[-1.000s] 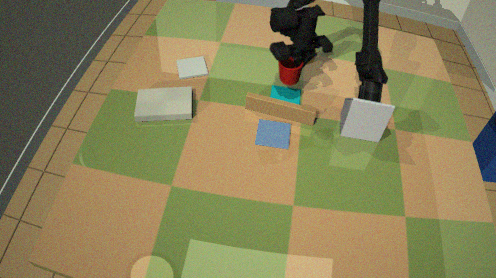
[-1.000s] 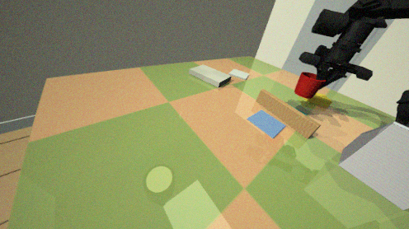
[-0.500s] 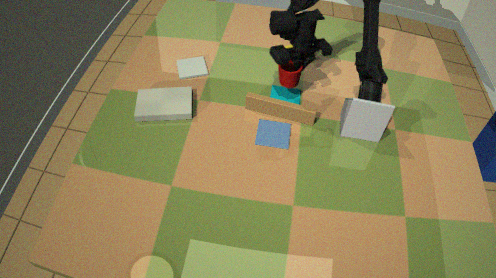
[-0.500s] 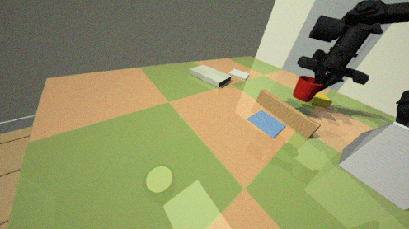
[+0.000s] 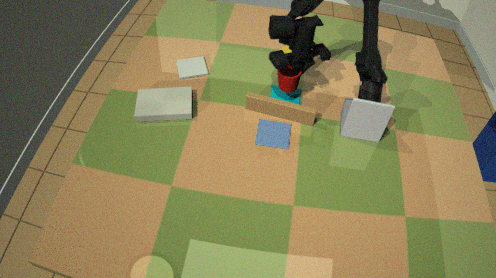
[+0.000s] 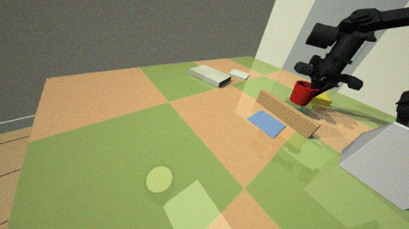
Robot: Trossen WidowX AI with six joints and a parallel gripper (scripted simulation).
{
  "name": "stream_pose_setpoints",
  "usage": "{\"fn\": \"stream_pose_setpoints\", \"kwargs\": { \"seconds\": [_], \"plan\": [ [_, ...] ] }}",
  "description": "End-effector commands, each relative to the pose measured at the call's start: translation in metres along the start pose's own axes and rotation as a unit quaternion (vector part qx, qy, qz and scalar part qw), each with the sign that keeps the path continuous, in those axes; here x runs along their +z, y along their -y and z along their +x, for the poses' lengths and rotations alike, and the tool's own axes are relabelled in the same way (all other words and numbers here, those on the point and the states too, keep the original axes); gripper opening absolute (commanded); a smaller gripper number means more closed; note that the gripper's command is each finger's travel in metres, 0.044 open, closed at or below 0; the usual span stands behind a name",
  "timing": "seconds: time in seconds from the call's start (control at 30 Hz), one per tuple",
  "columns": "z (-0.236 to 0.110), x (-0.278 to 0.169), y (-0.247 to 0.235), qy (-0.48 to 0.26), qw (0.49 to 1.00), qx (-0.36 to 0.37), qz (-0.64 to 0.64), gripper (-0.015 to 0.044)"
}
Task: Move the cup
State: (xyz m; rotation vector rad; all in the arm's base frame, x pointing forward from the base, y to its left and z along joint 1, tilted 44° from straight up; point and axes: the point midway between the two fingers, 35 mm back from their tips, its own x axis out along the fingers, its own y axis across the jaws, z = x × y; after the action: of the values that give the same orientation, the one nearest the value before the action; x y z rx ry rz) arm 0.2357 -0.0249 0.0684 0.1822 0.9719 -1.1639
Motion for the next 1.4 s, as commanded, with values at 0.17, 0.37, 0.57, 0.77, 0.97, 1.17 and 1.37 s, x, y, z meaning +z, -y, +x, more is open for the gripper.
{"fn": "stream_pose_setpoints", "kwargs": {
  "seconds": [0.17,0.37,0.57,0.77,0.97,1.17,1.37],
  "plan": [
    [0.012,0.001,0.0,0.002,1.0,-0.001,-0.002,0.0],
    [0.02,0.001,0.0,0.002,1.0,-0.001,-0.002,0.0],
    [0.028,0.001,0.001,0.002,1.0,-0.001,-0.002,0.0],
    [0.036,0.001,0.002,0.003,1.0,-0.001,-0.002,0.0],
    [0.044,0.002,0.003,0.003,1.0,-0.001,-0.002,0.0],
    [0.043,0.001,0.002,0.001,1.0,-0.001,0.0,0.0],
    [0.043,0.001,0.002,0.001,1.0,-0.001,0.0,0.0]
  ]
}}
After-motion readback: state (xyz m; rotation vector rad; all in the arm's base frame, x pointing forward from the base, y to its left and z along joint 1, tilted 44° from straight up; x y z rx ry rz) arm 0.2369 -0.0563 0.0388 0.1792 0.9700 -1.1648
